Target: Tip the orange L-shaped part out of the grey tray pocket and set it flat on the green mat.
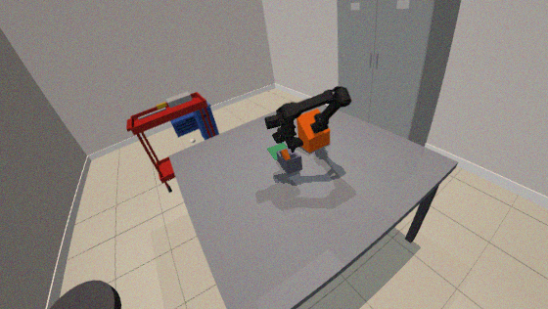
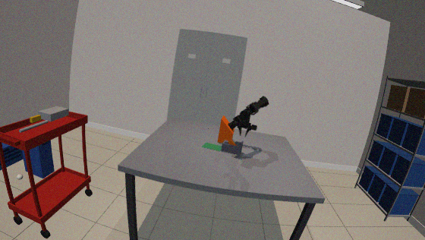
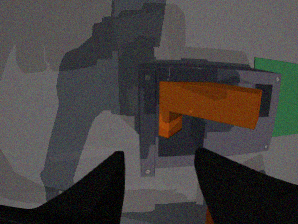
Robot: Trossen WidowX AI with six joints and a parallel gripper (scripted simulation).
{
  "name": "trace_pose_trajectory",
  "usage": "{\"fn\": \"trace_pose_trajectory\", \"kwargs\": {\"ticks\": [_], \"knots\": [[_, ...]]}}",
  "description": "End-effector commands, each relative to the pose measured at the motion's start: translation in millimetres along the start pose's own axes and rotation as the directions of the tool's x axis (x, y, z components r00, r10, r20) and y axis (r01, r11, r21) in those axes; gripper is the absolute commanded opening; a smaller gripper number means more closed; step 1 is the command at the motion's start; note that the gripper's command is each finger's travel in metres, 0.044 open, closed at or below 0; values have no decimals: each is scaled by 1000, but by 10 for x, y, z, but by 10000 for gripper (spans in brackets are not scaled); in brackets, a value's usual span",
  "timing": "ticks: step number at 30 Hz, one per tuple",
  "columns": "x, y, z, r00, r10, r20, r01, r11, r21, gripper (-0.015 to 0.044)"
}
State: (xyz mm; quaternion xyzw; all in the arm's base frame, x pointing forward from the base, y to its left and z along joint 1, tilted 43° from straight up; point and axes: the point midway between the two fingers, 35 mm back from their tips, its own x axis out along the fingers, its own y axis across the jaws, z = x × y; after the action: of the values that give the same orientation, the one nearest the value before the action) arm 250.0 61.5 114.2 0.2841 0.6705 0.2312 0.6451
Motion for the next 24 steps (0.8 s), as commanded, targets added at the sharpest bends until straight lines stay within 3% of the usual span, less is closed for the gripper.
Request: {"fn": "trace_pose_trajectory", "kwargs": {"ticks": [1,8,12,14,19,24], "knots": [[3,-2,-1,1000,0,0,0,1000,4,180],[3,-2,-1,1000,0,0,0,1000,4,180],[-1,-65,17,1000,-2,0,2,992,-128,280],[-5,-133,34,1000,-4,0,4,964,-265,280],[-17,-335,73,1000,-9,0,7,772,-635,280],[-28,-538,96,1000,-10,-1,4,445,-896,280]]}}
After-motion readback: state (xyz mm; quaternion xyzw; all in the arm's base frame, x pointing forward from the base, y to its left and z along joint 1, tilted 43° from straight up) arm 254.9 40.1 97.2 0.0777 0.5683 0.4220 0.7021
